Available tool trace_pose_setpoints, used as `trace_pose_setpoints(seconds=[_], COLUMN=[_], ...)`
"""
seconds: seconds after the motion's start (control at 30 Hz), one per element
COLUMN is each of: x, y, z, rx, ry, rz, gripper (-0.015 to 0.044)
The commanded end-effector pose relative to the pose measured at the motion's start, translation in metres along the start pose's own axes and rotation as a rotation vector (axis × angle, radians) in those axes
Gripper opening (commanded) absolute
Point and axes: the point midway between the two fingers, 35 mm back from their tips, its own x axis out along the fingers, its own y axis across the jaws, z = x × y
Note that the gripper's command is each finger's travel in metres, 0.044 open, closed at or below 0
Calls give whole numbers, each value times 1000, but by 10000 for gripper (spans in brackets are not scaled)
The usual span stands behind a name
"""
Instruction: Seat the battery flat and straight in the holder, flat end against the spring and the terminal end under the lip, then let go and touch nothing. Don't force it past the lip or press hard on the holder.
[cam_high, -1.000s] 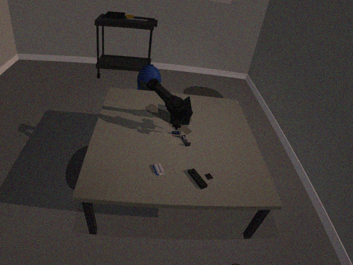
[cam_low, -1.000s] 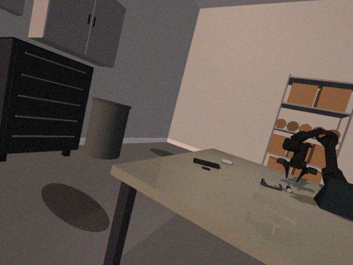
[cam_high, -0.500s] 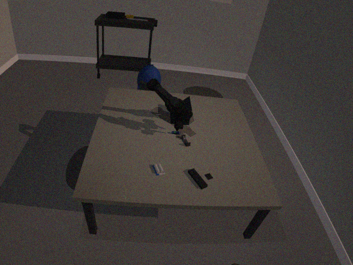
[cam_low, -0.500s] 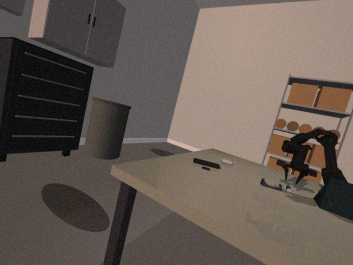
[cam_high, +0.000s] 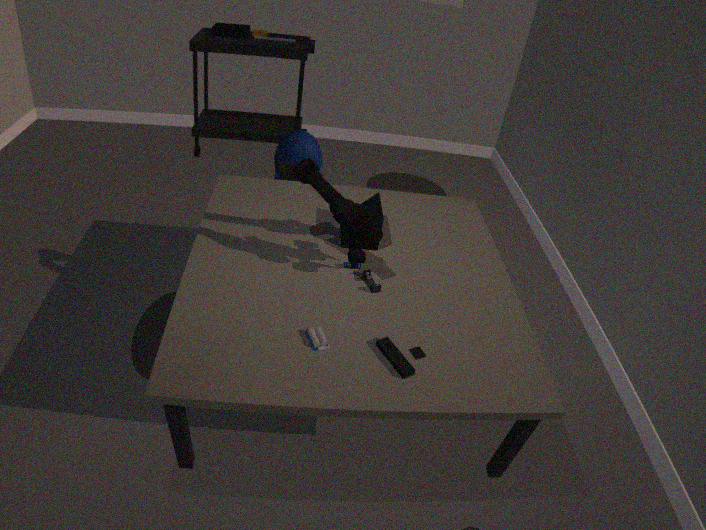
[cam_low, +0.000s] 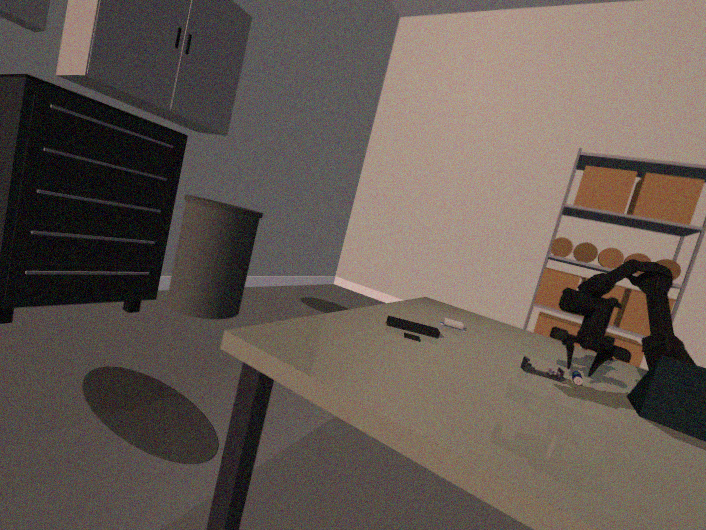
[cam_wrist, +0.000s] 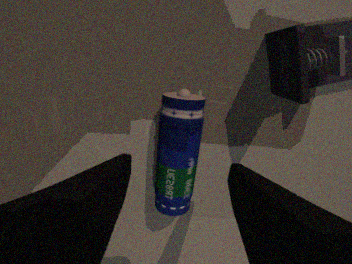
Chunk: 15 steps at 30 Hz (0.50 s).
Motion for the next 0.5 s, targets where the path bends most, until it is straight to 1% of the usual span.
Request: trace_pose_setpoints(seconds=[0.0, 0.4, 0.47], x=[8, 24, 24], y=[0, 1, 1], z=[-1, -2, -2], rx=[-5, -5, -5], ry=[4, 8, 8], rz=[-2, -2, -2], gripper=[232, 232, 180])
